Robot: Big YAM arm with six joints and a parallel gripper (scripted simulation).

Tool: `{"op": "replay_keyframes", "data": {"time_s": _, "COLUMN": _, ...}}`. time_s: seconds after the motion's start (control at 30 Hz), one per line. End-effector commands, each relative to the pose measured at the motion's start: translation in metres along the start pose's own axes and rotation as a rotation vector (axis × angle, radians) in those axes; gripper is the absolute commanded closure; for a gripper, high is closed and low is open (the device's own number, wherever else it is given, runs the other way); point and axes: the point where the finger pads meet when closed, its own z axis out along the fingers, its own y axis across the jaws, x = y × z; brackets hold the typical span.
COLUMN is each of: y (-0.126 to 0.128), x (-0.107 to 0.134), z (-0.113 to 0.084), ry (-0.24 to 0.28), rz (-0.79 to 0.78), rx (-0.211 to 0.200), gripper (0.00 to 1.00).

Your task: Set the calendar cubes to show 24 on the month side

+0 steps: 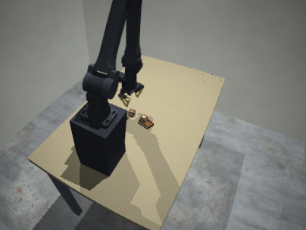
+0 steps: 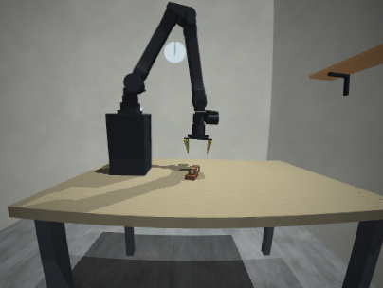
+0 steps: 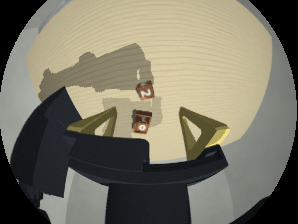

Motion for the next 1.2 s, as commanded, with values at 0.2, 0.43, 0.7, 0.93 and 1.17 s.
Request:
{"op": "replay_keyframes", "data": {"time_s": 0.2, "y": 0.0002, "x": -0.0032, "z": -0.0080, "ry": -0.008, "rz": -0.288, "rx": 0.008, "gripper": 0.00}}
{"op": "replay_keyframes", "data": {"time_s": 0.43, "y": 0.0010, "x": -0.0029, "z": -0.0072, "ry": -0.007, "rz": -0.292, "rx": 0.006, "gripper": 0.56}}
{"op": "replay_keyframes", "data": {"time_s": 0.7, "y": 0.0010, "x": -0.0028, "z": -0.0072, "ry": -0.007, "rz": -0.292, "rx": 0.006, "gripper": 0.56}}
{"op": "replay_keyframes", "data": {"time_s": 0.93, "y": 0.0010, "x": -0.0028, "z": -0.0072, "ry": -0.006, "rz": -0.292, "rx": 0.006, "gripper": 0.56}}
{"op": "replay_keyframes", "data": {"time_s": 1.17, "y": 0.0010, "x": -0.0028, "z": -0.0072, "ry": -0.006, "rz": -0.292, "rx": 0.006, "gripper": 0.56}}
